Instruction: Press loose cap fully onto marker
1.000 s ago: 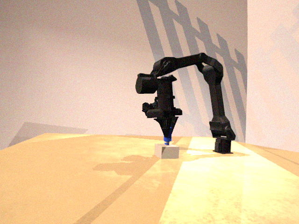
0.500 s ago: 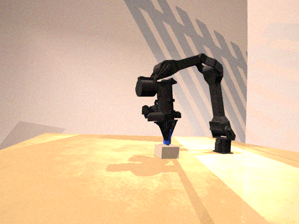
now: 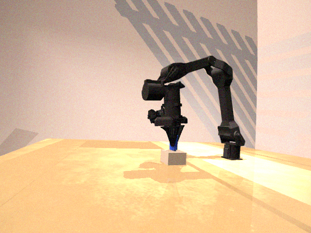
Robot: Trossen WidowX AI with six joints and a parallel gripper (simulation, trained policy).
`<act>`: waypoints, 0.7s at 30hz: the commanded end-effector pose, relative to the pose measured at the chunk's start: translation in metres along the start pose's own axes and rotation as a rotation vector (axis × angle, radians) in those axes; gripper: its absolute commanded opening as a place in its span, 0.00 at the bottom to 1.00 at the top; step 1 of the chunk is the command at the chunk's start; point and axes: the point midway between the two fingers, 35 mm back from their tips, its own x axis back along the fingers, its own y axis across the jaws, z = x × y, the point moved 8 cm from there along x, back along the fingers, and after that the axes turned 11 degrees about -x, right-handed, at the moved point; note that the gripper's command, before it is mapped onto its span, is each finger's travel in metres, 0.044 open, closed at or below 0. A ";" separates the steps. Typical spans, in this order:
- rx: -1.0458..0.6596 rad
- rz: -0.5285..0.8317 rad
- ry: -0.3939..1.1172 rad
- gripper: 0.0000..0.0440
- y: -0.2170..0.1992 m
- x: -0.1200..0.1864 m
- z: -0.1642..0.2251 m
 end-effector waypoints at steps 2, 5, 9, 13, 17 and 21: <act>0.002 0.061 0.008 0.17 -0.004 -0.017 -0.003; 0.006 0.061 0.006 0.18 -0.004 -0.017 -0.004; 0.012 0.061 0.004 0.19 -0.004 -0.018 -0.004; 0.014 0.061 0.003 0.21 -0.004 -0.018 -0.004; 0.019 0.061 0.002 0.22 -0.004 -0.018 -0.004; 0.025 0.061 0.000 0.23 -0.005 -0.018 -0.004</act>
